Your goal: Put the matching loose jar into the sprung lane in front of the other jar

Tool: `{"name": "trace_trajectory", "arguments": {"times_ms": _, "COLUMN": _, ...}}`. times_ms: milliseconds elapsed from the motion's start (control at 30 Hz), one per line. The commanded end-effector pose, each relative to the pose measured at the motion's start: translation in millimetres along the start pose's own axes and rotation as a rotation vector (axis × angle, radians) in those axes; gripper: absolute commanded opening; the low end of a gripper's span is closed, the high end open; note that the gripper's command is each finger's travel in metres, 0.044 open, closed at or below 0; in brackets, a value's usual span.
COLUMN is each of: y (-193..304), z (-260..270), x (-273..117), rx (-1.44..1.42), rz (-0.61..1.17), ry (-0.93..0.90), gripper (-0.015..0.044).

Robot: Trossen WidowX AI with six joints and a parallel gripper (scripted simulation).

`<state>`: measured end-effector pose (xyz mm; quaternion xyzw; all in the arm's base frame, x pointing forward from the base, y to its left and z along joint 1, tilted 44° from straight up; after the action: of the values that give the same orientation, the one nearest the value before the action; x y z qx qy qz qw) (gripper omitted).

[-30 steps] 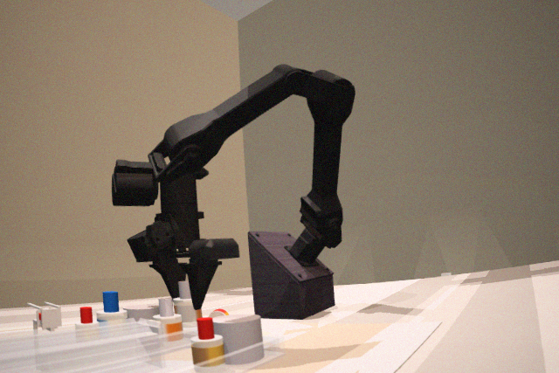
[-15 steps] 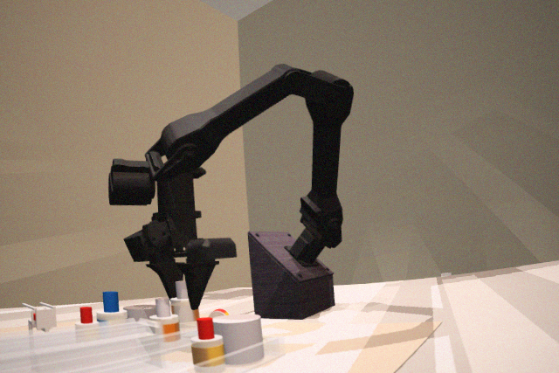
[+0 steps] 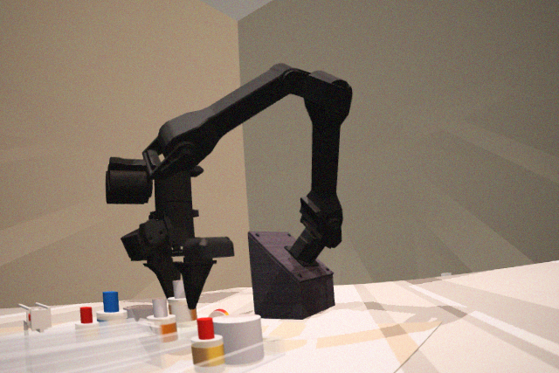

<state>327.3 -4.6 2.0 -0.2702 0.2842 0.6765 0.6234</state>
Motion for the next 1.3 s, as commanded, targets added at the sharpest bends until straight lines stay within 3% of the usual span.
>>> {"name": "trace_trajectory", "arguments": {"times_ms": 0, "y": -8.6, "z": 1.8, "x": -4.1, "rx": -0.015, "rz": -0.025, "ry": -0.002, "gripper": 0.0000}}
{"name": "trace_trajectory", "arguments": {"times_ms": 1267, "y": -15.3, "z": 2.7, "x": -3.2, "rx": -0.015, "rz": -0.025, "ry": -0.002, "gripper": 0.0000}}
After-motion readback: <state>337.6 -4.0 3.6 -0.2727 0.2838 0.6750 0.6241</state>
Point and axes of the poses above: the point midway between the two fingers, 35 mm back from their tips, its own x axis out along the fingers, its own z axis across the jaws, y = z × x, the point moved 5 cm from there along -x, back along the fingers
